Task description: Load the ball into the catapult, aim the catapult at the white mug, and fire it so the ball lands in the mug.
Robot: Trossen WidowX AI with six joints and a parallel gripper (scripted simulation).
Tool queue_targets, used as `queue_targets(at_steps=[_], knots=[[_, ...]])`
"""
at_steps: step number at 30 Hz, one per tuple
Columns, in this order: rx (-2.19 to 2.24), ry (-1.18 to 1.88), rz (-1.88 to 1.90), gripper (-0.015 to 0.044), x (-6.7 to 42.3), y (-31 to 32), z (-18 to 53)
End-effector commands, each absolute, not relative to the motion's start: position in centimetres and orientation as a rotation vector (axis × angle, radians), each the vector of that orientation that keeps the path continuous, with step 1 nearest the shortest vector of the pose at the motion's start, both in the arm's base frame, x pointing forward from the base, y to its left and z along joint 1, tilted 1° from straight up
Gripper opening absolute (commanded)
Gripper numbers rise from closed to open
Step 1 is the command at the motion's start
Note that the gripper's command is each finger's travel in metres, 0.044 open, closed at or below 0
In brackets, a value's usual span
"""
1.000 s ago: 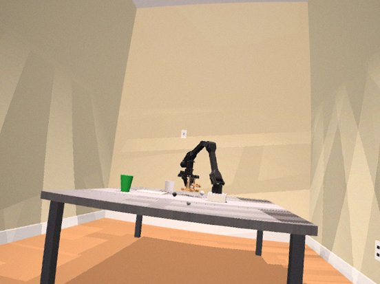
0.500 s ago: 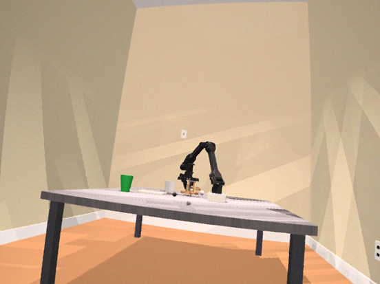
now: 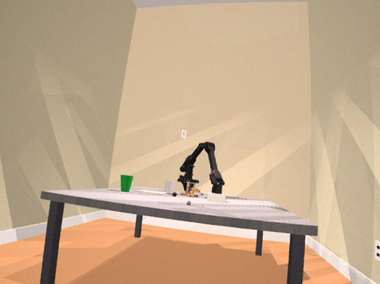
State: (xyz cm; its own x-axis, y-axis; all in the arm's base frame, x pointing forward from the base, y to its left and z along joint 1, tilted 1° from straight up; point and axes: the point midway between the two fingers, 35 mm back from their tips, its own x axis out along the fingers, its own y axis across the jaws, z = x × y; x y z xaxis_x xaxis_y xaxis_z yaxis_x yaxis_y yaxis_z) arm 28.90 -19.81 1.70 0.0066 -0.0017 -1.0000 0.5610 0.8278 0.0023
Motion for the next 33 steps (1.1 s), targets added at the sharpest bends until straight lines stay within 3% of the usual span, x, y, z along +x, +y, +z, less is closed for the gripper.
queue_targets(at_steps=[1,17,22,33], knots=[[0.466,1.512,-0.465,0.0026,28.9,-19.8,1.8],[0.466,1.512,-0.466,0.0440,29.2,-20.0,4.1],[0.466,1.512,-0.466,0.0440,28.9,-19.8,11.5],[0.470,1.508,-0.472,0.0440,28.6,-19.6,11.3]])
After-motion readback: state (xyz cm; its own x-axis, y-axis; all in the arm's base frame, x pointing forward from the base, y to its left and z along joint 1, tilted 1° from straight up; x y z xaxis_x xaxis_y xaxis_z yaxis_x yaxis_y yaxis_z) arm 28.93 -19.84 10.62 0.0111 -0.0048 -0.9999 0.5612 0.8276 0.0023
